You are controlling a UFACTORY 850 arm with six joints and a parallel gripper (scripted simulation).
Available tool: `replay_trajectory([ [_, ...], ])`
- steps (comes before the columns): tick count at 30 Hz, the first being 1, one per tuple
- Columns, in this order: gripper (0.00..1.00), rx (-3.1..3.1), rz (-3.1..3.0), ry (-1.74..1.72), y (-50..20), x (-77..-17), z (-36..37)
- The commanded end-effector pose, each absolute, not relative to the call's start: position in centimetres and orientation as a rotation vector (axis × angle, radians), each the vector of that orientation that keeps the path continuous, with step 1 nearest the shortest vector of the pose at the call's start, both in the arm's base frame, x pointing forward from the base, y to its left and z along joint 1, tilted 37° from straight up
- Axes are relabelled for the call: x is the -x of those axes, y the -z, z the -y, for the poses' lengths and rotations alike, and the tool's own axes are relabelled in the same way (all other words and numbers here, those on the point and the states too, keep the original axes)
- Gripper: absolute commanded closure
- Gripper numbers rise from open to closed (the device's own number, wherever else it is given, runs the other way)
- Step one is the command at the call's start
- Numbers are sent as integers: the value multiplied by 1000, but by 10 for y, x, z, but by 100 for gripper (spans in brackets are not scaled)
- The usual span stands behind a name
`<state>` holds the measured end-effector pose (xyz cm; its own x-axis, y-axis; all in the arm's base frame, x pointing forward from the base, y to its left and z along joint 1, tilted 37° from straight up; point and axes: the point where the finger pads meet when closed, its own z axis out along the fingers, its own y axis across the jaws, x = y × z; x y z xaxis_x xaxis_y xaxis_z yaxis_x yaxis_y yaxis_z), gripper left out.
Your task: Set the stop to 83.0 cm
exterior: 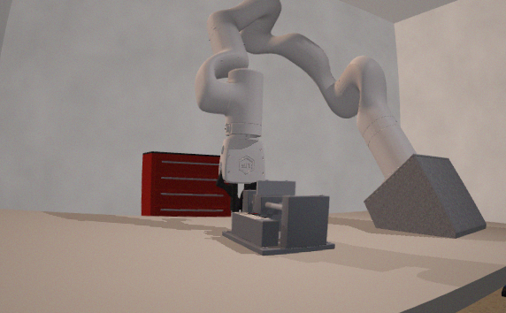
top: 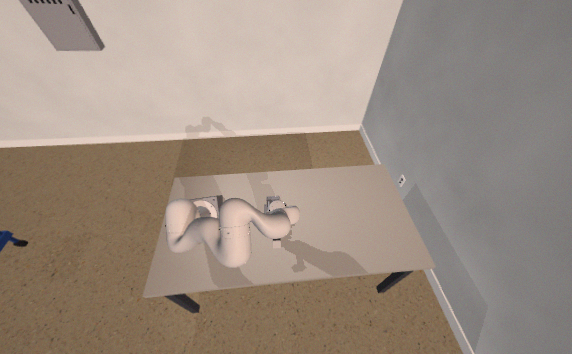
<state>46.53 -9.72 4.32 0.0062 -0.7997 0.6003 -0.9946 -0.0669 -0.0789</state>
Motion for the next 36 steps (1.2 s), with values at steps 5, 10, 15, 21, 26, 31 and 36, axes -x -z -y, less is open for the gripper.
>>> replay_trajectory([
  [5, 94, -1922, 1845, -723, -55, -469, 88],
  [10, 94, -1922, 1845, -723, -60, -468, 84],
  [15, 94, -1922, 1845, -723, -69, -462, 77],
  [21, 94, -1922, 1845, -723, -77, -448, 72],
  [26, 94, -1922, 1845, -723, -78, -440, 71],
  [31, 94, -1922, 1845, -723, -76, -429, 73],
  [36, 94, -1922, 1845, -723, -72, -420, 76],
])
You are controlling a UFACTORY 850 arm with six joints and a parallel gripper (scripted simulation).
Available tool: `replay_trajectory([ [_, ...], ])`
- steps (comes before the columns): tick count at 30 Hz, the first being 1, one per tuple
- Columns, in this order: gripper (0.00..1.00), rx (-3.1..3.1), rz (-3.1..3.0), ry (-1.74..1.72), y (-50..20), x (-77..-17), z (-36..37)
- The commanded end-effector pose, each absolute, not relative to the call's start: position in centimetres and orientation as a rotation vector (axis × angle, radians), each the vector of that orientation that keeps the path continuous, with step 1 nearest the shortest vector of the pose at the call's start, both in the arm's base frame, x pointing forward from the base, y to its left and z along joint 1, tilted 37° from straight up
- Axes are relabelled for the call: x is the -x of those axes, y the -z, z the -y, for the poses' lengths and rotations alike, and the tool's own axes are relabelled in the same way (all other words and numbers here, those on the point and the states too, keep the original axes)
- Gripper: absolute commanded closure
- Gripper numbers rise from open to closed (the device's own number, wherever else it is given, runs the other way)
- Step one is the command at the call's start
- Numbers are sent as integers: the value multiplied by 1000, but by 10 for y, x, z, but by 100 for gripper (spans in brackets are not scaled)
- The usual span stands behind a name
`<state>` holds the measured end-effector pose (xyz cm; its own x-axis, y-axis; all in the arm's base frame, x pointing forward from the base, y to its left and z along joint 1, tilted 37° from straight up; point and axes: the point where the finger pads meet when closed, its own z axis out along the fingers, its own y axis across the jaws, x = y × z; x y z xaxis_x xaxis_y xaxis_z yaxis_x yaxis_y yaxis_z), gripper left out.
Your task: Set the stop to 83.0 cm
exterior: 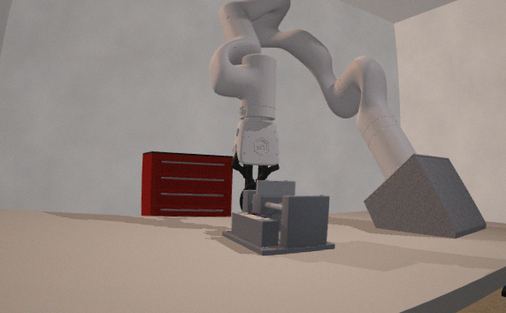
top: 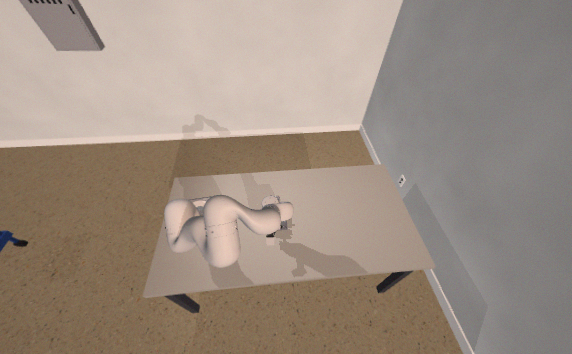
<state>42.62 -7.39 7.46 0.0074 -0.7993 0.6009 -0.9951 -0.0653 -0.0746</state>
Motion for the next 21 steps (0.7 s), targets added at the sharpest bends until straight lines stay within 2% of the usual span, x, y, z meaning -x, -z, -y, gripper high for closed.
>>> replay_trajectory([
  [1, 94, -1922, 1845, -723, -71, -419, 76],
  [21, 94, -1922, 1845, -723, -50, -410, 92],
])
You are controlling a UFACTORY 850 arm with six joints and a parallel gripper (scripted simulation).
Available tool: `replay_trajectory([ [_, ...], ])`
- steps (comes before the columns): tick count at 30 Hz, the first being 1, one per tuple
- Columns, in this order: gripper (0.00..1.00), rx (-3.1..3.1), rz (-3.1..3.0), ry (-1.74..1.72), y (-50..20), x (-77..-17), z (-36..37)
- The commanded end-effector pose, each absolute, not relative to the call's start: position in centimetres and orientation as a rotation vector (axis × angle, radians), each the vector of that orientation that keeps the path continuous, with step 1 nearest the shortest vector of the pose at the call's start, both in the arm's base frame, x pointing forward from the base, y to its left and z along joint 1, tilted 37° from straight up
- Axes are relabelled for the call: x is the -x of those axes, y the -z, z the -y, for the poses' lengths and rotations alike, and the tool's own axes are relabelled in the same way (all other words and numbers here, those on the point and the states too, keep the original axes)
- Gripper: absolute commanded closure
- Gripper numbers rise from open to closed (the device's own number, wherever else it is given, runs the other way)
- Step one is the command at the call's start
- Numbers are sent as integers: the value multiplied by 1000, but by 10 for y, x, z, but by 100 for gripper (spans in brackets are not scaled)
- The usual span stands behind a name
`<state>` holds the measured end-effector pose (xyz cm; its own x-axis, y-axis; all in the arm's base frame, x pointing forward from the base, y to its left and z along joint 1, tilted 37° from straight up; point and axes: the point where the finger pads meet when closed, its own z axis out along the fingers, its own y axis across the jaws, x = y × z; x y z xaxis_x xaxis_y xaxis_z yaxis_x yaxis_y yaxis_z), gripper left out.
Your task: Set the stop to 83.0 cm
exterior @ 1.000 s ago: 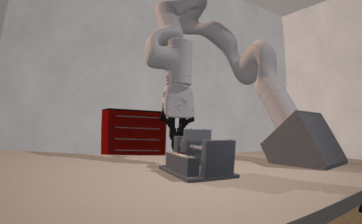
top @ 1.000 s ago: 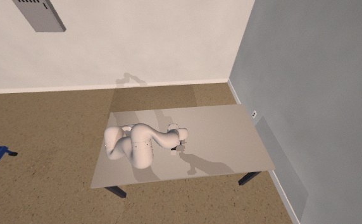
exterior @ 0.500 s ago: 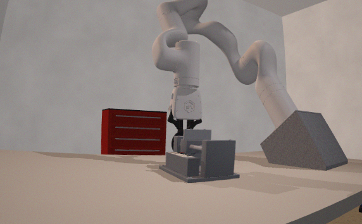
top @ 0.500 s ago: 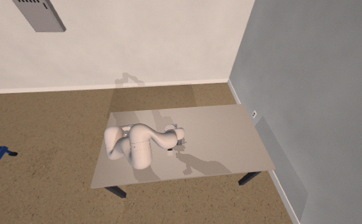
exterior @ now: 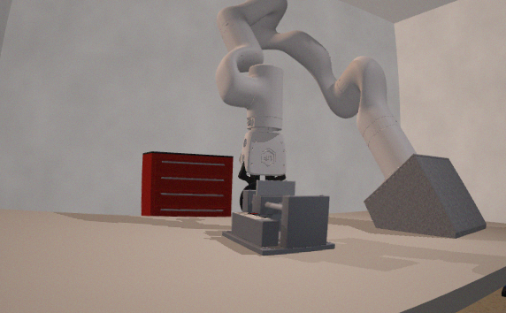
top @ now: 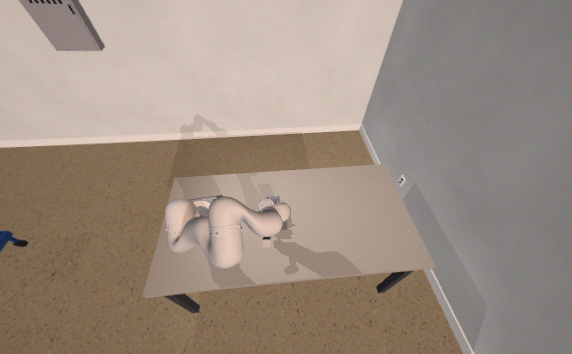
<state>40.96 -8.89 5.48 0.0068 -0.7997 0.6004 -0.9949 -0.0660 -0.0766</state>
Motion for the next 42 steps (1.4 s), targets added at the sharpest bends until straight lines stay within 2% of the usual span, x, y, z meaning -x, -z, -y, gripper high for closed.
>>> replay_trajectory([
  [1, 94, -1922, 1845, -723, -50, -410, 92],
  [16, 94, -1922, 1845, -723, -31, -437, 107],
  [42, 94, -1922, 1845, -723, -46, -467, 95],
])
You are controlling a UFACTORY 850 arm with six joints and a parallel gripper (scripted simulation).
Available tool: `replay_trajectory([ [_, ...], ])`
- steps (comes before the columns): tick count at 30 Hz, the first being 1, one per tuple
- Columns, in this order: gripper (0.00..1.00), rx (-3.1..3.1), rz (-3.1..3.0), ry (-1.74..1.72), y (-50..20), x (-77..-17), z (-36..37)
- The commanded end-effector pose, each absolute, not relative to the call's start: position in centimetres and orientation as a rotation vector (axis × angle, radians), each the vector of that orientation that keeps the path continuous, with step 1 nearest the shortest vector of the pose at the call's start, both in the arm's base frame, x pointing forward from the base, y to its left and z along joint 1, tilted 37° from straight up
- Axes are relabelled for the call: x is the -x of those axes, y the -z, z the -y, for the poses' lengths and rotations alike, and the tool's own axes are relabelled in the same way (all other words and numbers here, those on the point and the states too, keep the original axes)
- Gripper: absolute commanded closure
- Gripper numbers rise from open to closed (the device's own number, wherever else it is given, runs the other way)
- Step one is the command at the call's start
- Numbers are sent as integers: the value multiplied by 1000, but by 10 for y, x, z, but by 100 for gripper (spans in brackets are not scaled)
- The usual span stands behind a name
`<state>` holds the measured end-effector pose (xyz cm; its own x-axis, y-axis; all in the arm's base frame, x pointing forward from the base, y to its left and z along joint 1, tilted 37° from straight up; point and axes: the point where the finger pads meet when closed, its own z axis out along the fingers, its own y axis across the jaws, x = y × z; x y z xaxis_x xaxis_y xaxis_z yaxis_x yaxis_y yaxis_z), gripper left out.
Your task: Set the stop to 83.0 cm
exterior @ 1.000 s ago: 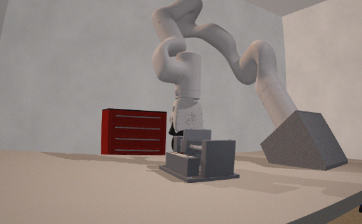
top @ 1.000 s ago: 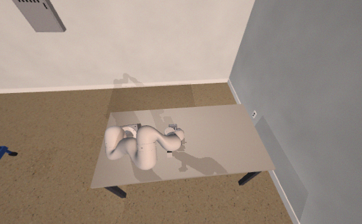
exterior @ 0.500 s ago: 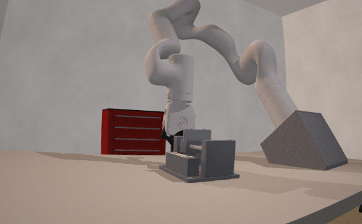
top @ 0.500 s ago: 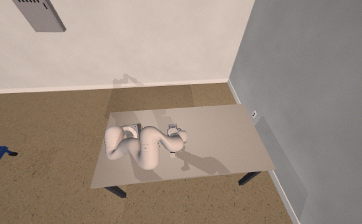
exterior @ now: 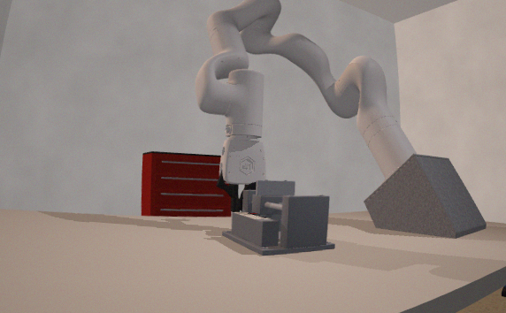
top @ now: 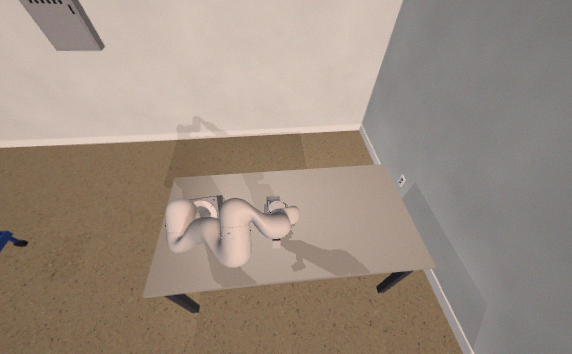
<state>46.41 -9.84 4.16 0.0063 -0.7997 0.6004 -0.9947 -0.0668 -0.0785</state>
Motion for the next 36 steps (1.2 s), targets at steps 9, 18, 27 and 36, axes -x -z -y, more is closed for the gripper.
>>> replay_trajectory([
  [9, 94, -1922, 1845, -723, -56, -469, 87],
  [18, 94, -1922, 1845, -723, -68, -464, 79],
  [27, 94, -1922, 1845, -723, -75, -453, 73],
  [36, 94, -1922, 1845, -723, -78, -439, 71],
])
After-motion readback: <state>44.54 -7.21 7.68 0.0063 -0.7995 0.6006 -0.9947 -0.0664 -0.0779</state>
